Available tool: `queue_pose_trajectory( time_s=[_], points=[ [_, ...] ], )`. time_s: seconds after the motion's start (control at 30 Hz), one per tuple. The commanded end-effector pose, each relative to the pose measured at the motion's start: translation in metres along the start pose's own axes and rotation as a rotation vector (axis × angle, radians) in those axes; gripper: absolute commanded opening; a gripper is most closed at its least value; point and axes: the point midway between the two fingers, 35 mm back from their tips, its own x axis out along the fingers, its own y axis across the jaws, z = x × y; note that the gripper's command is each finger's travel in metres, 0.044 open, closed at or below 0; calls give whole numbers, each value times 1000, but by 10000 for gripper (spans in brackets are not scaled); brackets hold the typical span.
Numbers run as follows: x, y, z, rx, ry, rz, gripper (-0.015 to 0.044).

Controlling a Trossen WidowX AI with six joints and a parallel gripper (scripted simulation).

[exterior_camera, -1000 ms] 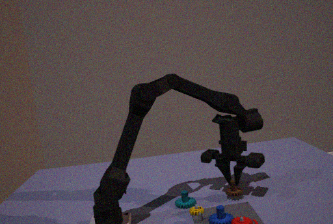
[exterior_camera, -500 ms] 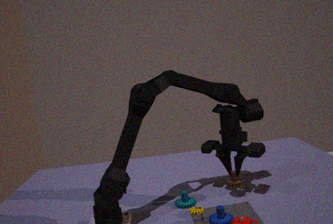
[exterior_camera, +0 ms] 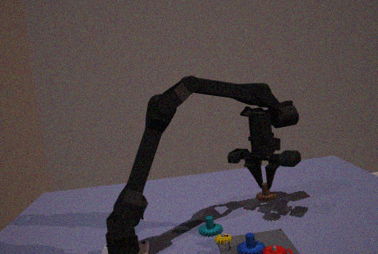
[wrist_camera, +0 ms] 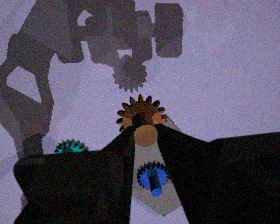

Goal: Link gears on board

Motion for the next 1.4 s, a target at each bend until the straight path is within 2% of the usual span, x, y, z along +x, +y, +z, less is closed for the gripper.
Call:
queue_pose_trajectory(
  time_s=[0.0, 0.97, 1.37],
  points=[
    [-10, -1, 0, -5, -2, -6, 0],
    [-66, 5, -6, -7, -4, -7, 0],
    [-64, 3, -16, -7, -2, -7, 0]
  ],
)
